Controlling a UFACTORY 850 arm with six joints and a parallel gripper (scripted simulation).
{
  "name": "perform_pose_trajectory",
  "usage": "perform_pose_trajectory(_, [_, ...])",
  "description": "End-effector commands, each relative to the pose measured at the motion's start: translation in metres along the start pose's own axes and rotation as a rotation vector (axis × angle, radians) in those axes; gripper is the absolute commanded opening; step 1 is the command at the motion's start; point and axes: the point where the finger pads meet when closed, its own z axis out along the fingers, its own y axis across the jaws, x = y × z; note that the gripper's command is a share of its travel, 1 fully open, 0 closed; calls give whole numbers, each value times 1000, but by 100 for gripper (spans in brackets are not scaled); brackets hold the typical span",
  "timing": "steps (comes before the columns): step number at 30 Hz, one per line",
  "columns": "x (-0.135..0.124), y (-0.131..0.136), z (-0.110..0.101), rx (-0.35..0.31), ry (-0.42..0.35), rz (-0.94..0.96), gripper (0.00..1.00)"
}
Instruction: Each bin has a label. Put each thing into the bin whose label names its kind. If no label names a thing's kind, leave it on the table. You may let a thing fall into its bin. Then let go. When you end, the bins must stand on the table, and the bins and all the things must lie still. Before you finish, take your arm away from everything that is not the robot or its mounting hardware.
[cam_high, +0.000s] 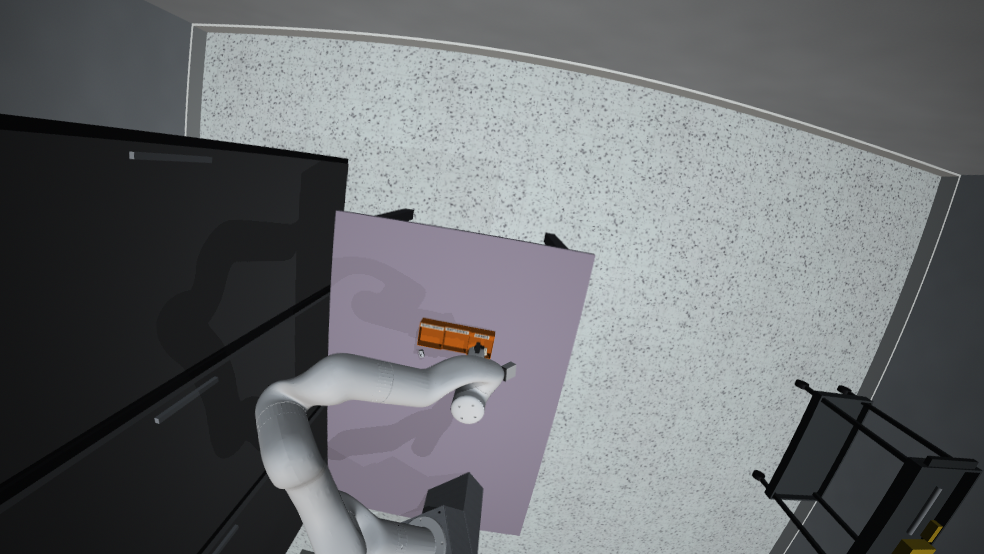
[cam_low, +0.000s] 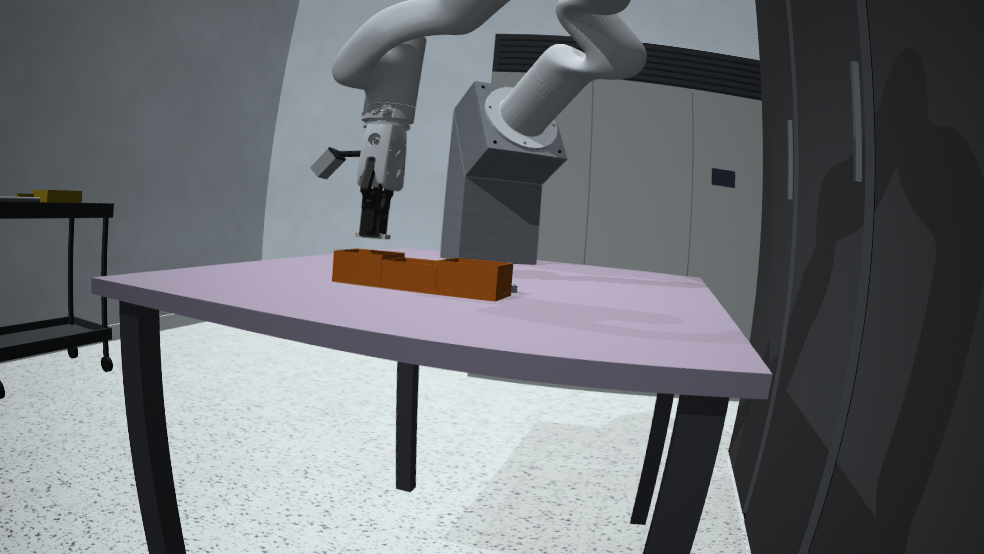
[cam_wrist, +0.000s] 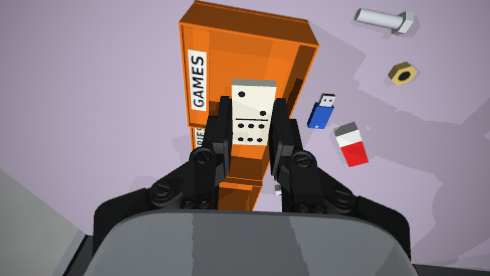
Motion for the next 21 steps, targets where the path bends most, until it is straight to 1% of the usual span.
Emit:
perform_pose_trajectory(1, [0, 0, 0, -21, -11, 111, 0])
perform_pose_trajectory(17, [0, -1, 0, -21, -11, 111, 0])
perform_pose_trajectory(21, [0, -1, 8, -21, -11, 111, 0])
